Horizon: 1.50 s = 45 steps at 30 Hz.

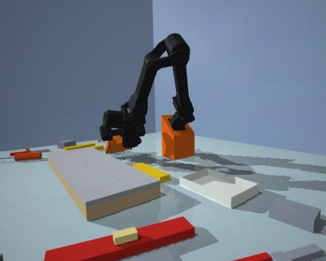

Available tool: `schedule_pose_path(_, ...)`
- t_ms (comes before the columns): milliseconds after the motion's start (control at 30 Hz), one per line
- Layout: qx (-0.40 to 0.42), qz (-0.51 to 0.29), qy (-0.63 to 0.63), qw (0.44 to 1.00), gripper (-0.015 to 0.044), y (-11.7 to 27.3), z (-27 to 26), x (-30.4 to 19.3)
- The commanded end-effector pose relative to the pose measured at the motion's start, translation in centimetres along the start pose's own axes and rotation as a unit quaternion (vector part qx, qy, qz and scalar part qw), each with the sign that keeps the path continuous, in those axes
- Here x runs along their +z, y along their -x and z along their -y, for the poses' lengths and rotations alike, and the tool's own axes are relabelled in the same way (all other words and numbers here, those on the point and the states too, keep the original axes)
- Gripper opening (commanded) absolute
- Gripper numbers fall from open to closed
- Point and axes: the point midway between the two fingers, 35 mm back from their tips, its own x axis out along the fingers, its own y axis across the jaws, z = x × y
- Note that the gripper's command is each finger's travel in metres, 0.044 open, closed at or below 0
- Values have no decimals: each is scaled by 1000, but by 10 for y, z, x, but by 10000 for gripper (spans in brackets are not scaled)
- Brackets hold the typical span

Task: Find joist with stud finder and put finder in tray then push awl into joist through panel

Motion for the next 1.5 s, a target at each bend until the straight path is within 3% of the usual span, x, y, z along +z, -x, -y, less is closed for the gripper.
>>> schedule_pose_path(0, -6, -18, -1, 1000, 0, 1, 1, -15)
schedule_pose_path(1467, -7, -21, 2, 1000, 0, -12, 0, 6)
